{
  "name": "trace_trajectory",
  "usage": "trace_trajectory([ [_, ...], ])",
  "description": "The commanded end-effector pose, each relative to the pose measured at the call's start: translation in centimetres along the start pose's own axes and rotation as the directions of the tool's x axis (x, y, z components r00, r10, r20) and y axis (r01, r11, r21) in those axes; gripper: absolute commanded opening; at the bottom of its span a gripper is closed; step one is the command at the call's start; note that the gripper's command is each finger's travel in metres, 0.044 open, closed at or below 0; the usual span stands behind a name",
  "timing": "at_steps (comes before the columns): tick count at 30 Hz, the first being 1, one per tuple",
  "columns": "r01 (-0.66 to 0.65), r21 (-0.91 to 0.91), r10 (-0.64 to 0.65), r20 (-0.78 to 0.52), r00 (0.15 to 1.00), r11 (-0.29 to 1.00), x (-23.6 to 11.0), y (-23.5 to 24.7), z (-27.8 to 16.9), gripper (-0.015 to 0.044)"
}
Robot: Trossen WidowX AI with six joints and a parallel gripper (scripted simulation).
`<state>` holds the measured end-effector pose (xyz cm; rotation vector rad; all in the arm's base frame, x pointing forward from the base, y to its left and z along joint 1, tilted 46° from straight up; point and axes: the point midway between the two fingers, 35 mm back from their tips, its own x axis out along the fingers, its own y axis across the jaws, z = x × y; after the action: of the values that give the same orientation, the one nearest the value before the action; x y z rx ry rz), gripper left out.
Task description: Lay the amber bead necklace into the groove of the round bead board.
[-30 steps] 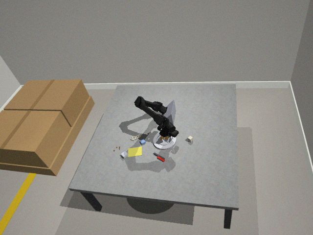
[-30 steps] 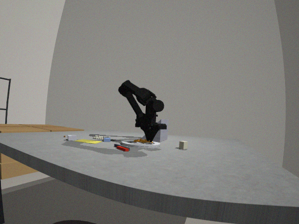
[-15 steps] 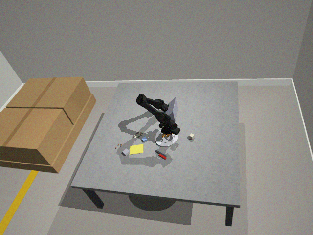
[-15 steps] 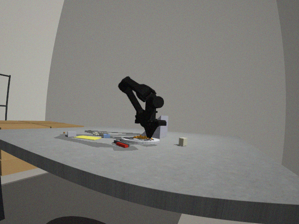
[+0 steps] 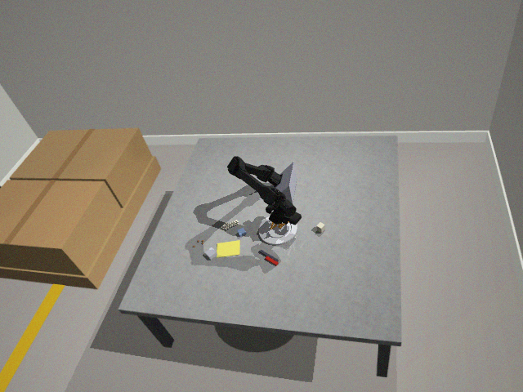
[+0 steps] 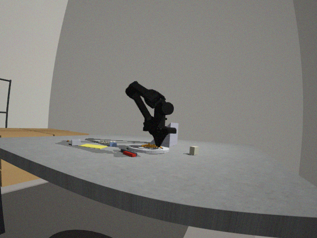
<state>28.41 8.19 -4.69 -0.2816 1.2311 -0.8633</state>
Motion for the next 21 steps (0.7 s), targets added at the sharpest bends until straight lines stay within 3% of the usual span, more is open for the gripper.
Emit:
trace_trajectory([
  [1,0.000,0.000,0.000,0.000,1.000,1.000,-0.1,0.0,0.0,0.0000],
  [21,0.003,-0.004,-0.003,0.002,1.000,1.000,-0.6,2.2,-0.7,0.0000],
])
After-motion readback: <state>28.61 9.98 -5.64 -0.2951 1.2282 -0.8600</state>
